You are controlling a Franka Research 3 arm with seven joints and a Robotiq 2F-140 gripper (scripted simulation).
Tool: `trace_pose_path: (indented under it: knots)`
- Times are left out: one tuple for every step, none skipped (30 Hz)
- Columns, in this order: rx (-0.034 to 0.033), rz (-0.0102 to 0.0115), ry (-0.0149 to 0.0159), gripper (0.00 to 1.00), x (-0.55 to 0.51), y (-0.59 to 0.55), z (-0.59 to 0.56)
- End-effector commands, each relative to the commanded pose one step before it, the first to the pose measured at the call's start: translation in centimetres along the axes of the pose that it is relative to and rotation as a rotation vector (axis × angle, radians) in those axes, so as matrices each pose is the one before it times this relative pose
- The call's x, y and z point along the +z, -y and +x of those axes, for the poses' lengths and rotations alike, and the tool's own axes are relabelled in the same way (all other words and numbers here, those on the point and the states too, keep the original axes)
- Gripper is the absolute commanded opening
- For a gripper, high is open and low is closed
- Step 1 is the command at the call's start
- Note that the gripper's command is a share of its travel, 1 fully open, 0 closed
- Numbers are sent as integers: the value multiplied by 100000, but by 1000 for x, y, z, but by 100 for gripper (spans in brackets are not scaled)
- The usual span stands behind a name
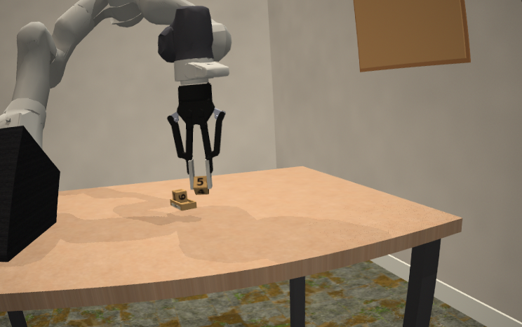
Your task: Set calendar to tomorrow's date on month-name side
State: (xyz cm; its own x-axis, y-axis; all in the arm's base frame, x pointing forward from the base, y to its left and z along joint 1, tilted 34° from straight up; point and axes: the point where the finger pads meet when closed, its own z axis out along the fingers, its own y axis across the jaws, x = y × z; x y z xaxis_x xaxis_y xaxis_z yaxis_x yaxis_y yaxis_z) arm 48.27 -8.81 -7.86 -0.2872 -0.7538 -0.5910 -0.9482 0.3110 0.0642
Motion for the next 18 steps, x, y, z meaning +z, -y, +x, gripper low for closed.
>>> trace_pose_path:
  knots:
    - [-6262,-1706,13623,17,192,-542,-283]
    - [-118,222,3007,17,-57,28,7]
    - [-132,253,2475,17,-65,31,-4]
    - [0,0,0,17,0,0,0]
    - [0,0,0,17,0,0,0]
    - [-116,224,1806,17,-58,28,-8]
    - [-34,65,485,17,-40,8,177]
    - [0,-1,0,17,-18,-1,138]
    - [0,0,0,17,-3,0,22]
    - [3,-6,71,17,3,0,2]
    - [19,-38,440,17,15,2,10]
    - [42,-85,1032,17,34,4,22]
    - [62,-124,1711,17,50,6,35]
    - [69,-138,2368,17,56,7,45]
    - [57,-117,2914,17,47,7,50]
    - [27,-64,3281,17,26,4,49]
    - [-15,8,3424,17,-3,0,41]
    - [-58,78,3325,17,-32,-4,30]
